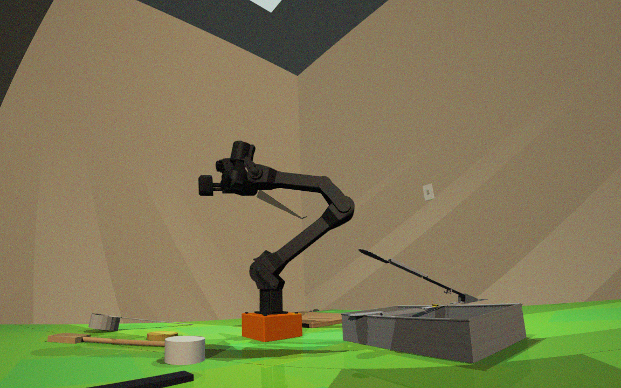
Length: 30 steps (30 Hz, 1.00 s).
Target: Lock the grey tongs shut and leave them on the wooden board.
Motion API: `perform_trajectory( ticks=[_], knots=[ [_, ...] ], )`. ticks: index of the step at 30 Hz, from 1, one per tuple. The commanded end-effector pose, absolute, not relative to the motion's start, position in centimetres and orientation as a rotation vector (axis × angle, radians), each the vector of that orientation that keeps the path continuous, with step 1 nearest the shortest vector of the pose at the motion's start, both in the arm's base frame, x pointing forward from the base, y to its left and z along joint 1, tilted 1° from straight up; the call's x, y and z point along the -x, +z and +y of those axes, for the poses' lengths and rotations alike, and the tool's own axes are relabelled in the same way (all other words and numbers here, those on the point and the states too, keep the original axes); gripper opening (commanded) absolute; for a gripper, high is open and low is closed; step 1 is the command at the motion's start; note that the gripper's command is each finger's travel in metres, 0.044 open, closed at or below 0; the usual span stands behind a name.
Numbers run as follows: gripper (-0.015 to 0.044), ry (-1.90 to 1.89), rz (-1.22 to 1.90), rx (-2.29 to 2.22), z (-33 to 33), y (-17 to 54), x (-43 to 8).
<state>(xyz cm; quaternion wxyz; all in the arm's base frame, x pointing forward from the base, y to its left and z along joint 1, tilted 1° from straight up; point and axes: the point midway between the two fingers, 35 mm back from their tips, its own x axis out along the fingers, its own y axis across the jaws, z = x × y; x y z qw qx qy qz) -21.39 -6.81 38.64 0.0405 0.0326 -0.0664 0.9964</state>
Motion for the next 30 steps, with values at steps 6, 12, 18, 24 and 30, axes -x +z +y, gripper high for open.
perform_trajectory(
  ticks=[6, 12, 18, 24, 30],
  knots=[
    [0.0295, 3.161, -0.289, -0.076, -9.7, 38.5, 21.2],
    [0.0138, 3.443, -0.566, -0.048, -17.4, 38.0, 19.0],
    [-0.0020, 3.684, -0.920, -0.041, -24.0, 36.8, 14.6],
    [-0.0150, 3.884, -1.312, -0.077, -29.4, 35.3, 7.7],
    [-0.0150, 3.987, -1.820, -0.178, -32.4, 33.4, -1.0]
  ],
)
